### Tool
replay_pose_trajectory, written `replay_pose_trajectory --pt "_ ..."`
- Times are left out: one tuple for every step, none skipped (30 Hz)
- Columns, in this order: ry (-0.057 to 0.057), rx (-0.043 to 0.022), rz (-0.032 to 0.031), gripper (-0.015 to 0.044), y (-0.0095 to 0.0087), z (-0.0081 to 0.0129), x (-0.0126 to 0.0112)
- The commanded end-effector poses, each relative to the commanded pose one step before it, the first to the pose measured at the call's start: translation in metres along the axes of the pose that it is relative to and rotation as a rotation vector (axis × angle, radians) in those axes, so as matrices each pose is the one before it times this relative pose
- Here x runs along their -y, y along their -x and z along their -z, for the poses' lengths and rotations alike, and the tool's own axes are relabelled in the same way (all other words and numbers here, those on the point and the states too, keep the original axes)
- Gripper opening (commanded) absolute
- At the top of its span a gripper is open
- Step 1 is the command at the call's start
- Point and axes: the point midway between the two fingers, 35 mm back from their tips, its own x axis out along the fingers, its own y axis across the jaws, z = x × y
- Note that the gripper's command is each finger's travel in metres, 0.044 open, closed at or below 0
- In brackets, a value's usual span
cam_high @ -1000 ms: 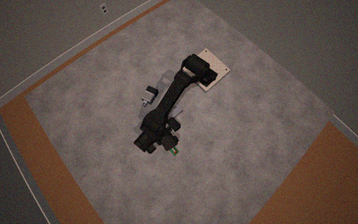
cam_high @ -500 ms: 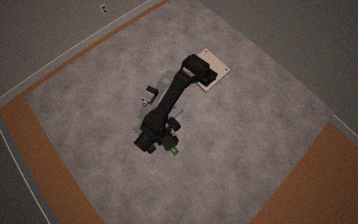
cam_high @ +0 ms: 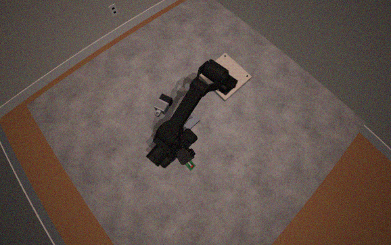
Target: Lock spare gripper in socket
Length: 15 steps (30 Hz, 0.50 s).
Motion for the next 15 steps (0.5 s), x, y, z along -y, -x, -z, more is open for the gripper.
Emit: replay_pose_trajectory --pt "0.0003 0.00015 0.00119 0.0315 0.00020 -0.00007 0.00024" --pt "-0.0001 -0.00004 -0.00027 0.0341 0.00258 -0.00041 -0.00013" --pt "-0.0001 -0.00005 -0.00034 0.0368 0.00322 -0.00051 -0.00020" --pt "-0.0001 -0.00006 -0.00042 0.0394 0.00394 -0.00062 -0.00029" --pt "-0.0008 -0.00057 -0.00412 0.0420 0.00251 -0.00037 -0.00057" --pt "-0.0004 -0.00029 -0.00214 0.0440 0.00131 -0.00019 -0.00031" --pt "-0.0010 -0.00077 -0.00445 0.0440 0.00201 -0.00022 -0.00066" --pt "-0.0006 -0.00047 -0.00271 0.0440 0.00123 -0.00013 -0.00042" --pt "-0.0006 -0.00044 -0.00245 0.0440 0.00241 -0.00036 -0.00024" --pt "-0.0006 -0.00045 -0.00247 0.0440 0.00227 -0.00034 -0.00027" --pt "-0.0006 -0.00046 -0.00255 0.0440 0.00213 -0.00031 -0.00032" --pt "-0.0006 -0.00045 -0.00248 0.0440 0.00211 -0.00030 -0.00031" --pt "-0.0006 -0.00042 -0.00235 0.0440 0.00213 -0.00031 -0.00029" --pt "-0.0006 -0.00041 -0.00231 0.0440 0.00216 -0.00032 -0.00029" --pt "-0.0005 -0.00040 -0.00228 0.0440 0.00219 -0.00032 -0.00029"
